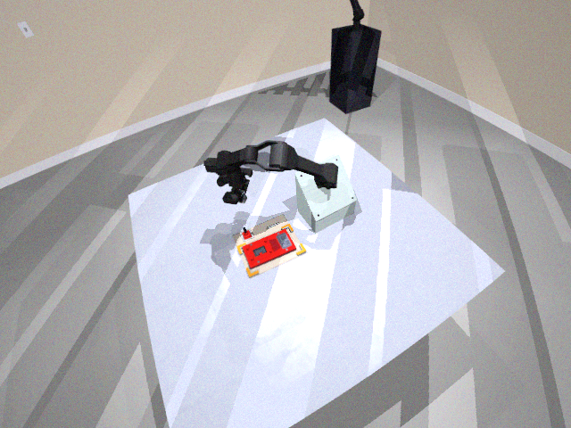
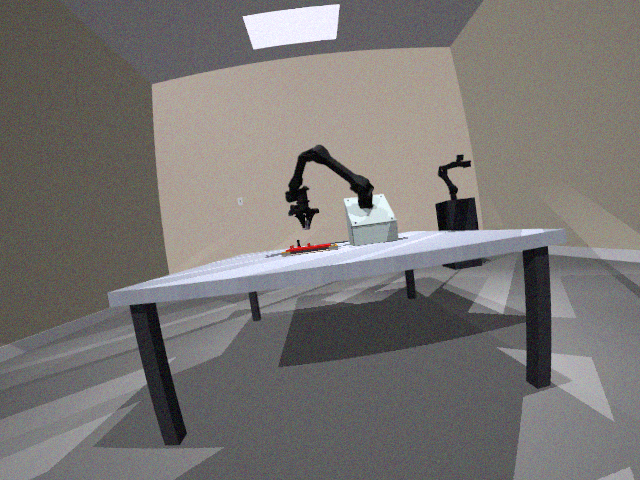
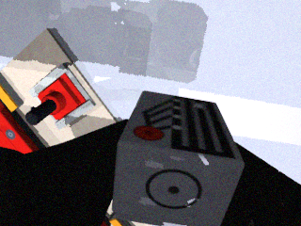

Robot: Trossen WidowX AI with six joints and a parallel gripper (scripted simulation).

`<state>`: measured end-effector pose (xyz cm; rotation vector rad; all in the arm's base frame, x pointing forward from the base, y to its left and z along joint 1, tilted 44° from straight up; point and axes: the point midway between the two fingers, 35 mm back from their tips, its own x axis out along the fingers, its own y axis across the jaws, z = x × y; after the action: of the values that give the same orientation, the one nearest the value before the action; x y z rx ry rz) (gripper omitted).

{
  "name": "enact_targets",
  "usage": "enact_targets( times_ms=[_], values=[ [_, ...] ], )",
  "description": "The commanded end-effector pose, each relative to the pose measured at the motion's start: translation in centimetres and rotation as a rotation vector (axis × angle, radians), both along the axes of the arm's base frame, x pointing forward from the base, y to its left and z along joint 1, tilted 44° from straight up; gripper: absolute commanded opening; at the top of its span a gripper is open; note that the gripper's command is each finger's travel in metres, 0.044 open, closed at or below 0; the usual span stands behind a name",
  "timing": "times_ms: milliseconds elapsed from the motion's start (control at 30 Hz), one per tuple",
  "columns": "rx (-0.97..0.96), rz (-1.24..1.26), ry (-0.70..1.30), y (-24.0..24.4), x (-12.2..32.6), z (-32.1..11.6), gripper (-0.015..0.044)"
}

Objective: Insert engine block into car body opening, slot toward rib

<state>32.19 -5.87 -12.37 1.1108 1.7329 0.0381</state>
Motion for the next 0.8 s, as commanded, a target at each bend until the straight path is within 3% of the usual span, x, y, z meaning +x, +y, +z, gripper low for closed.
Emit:
enact_targets(
  times_ms=[0,333,767],
  values=[
    [-0.002,-0.088,0.079,0.1,0.0,-0.1,0.0],
    [-0.009,-0.223,0.207,1.0,-0.1,-1.0,0.0],
    [-0.007,-0.227,0.21,2.7,-0.2,-2.8,0.0]
  ],
)
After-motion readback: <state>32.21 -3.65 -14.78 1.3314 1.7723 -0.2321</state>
